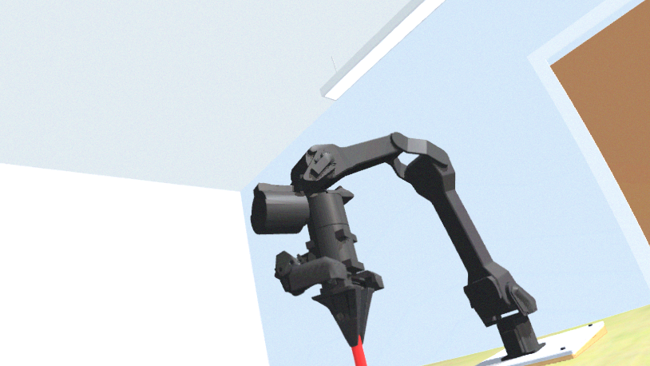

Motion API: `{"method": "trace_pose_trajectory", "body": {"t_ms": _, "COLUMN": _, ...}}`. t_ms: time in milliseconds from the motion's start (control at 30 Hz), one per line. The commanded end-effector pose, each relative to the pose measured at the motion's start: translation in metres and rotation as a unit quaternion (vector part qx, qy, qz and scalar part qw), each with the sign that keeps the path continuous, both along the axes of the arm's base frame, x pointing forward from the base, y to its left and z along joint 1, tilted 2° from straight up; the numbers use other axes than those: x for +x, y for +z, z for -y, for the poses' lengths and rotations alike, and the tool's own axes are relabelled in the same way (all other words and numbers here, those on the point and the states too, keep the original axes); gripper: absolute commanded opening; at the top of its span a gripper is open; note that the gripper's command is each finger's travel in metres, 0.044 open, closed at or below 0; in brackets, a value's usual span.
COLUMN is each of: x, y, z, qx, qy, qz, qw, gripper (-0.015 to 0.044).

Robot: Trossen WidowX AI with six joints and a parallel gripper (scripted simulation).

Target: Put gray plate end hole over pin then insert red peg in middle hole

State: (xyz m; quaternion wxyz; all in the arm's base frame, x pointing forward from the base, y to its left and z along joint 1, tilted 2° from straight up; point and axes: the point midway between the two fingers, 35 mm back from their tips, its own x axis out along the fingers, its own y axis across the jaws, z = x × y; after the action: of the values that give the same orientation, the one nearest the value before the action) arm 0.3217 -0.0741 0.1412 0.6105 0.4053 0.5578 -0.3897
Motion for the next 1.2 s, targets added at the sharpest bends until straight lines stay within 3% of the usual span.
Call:
{"method": "trace_pose_trajectory", "body": {"t_ms": 0, "x": -0.001, "y": -0.001, "z": -0.0005, "qx": 0.0, "qy": 0.0, "qz": -0.001, "qw": 1.0, "gripper": 0.0}}
{"method": "trace_pose_trajectory", "body": {"t_ms": 867, "x": 0.0004, "y": -0.0022, "z": -0.0008, "qx": 0.0, "qy": 0.001, "qz": -0.002, "qw": 1.0, "gripper": 0.0}}
{"method": "trace_pose_trajectory", "body": {"t_ms": 1067, "x": 0.0004, "y": -0.0022, "z": -0.0008, "qx": 0.0, "qy": 0.001, "qz": -0.002, "qw": 1.0, "gripper": 0.015}}
{"method": "trace_pose_trajectory", "body": {"t_ms": 1167, "x": 0.0004, "y": -0.0022, "z": -0.0008, "qx": 0.0, "qy": 0.001, "qz": -0.002, "qw": 1.0, "gripper": 0.015}}
